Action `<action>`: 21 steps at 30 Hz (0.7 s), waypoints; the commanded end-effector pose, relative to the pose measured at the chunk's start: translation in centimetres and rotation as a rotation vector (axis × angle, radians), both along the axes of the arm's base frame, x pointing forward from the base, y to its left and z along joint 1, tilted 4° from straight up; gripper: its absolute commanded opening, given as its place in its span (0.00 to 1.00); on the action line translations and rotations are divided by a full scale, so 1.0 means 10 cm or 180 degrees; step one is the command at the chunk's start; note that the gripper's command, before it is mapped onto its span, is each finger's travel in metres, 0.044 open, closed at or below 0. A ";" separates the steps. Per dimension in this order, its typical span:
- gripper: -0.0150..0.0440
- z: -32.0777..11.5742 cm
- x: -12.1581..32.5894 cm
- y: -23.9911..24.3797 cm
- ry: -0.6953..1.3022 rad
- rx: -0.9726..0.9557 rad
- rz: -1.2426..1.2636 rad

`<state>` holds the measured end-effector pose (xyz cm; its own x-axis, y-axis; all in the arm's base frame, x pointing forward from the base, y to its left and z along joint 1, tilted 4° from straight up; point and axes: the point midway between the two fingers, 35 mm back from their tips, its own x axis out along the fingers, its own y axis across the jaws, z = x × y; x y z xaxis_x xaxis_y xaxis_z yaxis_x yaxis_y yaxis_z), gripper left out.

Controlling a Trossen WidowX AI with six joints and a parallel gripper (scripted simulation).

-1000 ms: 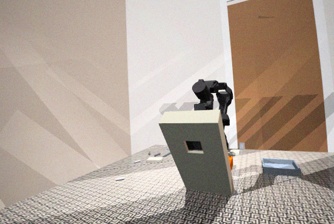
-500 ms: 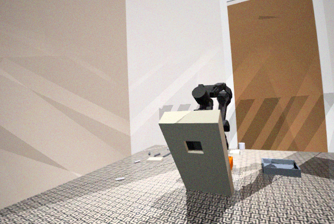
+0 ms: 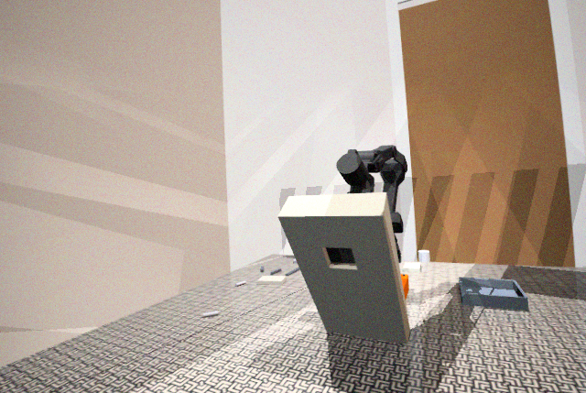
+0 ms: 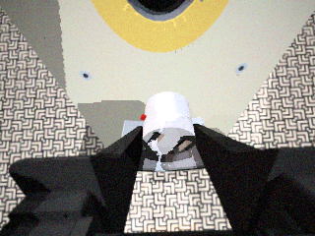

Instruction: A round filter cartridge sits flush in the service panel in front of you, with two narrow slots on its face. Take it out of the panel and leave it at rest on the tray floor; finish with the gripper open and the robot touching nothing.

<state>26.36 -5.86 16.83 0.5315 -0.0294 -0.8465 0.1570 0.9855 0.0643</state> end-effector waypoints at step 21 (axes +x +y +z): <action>0.25 0.48 0.02 -0.05 0.0000 -0.0001 0.0000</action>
<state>26.91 -6.21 19.71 0.5164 -0.0279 -0.8559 0.1625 0.9845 0.0660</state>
